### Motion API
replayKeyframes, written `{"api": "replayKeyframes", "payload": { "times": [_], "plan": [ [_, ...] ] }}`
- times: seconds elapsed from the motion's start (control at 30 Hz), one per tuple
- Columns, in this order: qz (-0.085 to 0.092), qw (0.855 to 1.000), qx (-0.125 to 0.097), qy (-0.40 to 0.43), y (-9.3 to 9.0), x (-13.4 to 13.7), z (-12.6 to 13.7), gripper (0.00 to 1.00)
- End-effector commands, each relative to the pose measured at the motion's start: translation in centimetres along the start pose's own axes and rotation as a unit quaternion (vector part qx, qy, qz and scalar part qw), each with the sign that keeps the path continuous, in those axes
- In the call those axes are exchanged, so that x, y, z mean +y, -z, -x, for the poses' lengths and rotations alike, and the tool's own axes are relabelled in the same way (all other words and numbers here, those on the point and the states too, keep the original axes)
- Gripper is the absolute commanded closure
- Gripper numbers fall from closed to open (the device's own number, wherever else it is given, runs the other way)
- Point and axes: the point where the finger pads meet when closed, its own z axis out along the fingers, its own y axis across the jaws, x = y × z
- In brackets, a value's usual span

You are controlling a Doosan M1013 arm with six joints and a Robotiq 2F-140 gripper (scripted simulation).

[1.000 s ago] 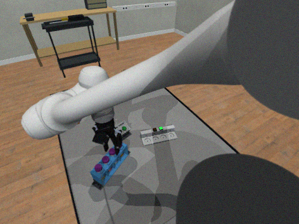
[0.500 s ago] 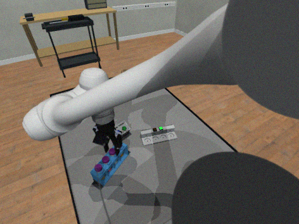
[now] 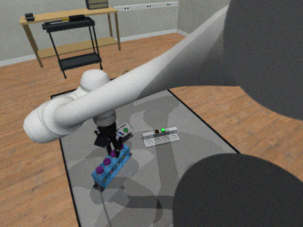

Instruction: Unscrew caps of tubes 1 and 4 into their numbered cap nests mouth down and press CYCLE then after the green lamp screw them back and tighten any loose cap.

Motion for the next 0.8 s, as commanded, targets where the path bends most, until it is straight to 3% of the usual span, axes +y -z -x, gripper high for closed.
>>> {"api": "replayKeyframes", "payload": {
  "times": [0.0,0.2,0.77],
  "plan": [
    [0.001,1.0,0.0,0.0,0.06,0.04,0.01,0.7],
    [0.001,1.0,0.0,0.0,0.06,0.04,0.01,0.7],
    [0.001,0.989,0.0,-0.149,0.04,0.04,0.01,0.7]
  ]
}}
